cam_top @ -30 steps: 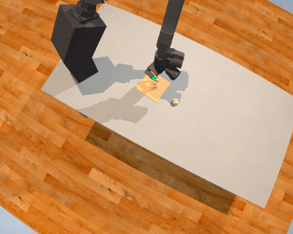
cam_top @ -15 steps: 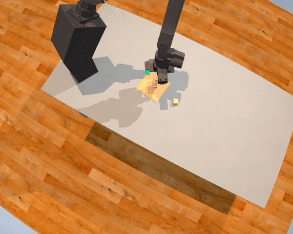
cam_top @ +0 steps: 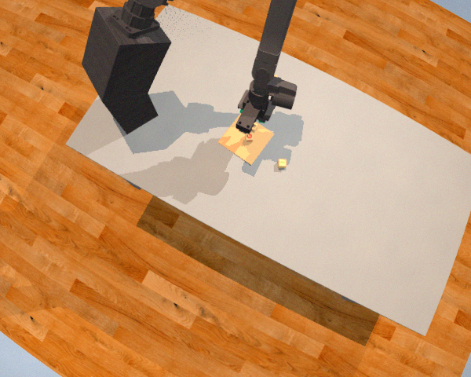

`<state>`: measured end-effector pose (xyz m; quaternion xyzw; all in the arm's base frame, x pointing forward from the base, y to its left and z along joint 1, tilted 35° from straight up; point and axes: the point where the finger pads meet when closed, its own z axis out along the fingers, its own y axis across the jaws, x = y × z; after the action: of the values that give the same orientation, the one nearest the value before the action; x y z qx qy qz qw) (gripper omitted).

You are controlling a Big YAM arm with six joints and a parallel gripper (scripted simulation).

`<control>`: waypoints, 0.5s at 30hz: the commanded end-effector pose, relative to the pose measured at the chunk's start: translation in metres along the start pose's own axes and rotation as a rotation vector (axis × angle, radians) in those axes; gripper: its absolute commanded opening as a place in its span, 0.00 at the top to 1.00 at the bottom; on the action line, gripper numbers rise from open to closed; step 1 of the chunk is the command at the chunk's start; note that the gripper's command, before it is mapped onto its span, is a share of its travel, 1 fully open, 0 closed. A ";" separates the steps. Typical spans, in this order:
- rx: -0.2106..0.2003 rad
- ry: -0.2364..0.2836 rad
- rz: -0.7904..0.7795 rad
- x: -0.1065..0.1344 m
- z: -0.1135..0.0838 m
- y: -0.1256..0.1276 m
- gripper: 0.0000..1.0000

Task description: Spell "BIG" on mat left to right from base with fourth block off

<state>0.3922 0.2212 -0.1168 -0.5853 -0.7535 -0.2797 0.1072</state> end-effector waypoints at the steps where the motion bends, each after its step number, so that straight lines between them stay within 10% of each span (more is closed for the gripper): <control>1: -0.007 -0.004 0.062 -0.001 0.001 -0.001 0.61; 15: 0.003 -0.006 0.062 -0.001 0.001 -0.003 0.61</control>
<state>0.3929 0.2214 -0.1165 -0.6049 -0.7374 -0.2783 0.1135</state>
